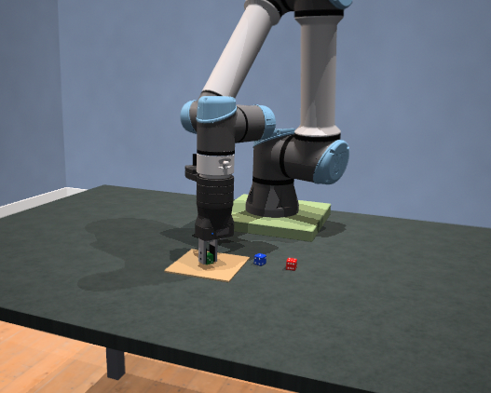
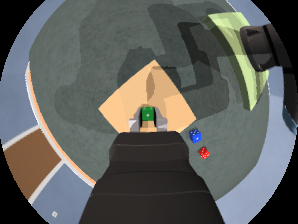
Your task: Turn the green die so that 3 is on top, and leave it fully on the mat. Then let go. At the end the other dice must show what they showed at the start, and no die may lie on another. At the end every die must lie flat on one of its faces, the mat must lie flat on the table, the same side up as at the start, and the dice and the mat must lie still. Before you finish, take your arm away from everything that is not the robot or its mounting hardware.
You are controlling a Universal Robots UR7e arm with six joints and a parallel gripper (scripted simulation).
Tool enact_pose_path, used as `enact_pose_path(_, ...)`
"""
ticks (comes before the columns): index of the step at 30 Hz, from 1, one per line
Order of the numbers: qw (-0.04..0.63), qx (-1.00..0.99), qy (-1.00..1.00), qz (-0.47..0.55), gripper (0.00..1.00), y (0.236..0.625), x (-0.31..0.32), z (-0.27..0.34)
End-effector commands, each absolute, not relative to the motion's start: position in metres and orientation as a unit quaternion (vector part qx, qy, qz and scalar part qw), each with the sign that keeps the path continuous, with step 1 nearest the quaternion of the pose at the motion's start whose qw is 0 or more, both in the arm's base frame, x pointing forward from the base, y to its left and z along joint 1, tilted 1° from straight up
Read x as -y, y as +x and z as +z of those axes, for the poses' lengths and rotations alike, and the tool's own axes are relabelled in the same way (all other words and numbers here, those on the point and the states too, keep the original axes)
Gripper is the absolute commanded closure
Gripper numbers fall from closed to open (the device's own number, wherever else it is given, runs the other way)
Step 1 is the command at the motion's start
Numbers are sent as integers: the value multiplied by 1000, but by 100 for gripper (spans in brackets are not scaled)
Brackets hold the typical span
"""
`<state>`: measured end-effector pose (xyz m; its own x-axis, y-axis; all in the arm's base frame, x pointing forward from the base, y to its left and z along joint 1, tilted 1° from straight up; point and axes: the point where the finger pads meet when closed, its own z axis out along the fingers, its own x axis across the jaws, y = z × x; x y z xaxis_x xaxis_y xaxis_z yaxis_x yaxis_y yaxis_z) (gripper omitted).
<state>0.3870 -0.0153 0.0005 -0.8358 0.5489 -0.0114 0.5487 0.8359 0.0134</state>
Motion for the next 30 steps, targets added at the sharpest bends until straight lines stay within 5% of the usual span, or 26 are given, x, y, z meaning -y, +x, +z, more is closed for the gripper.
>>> enact_pose_path(1,8,-958,286,5,60,387,15,1)
enact_pose_path(30,8,-958,286,5,60,387,16,33)
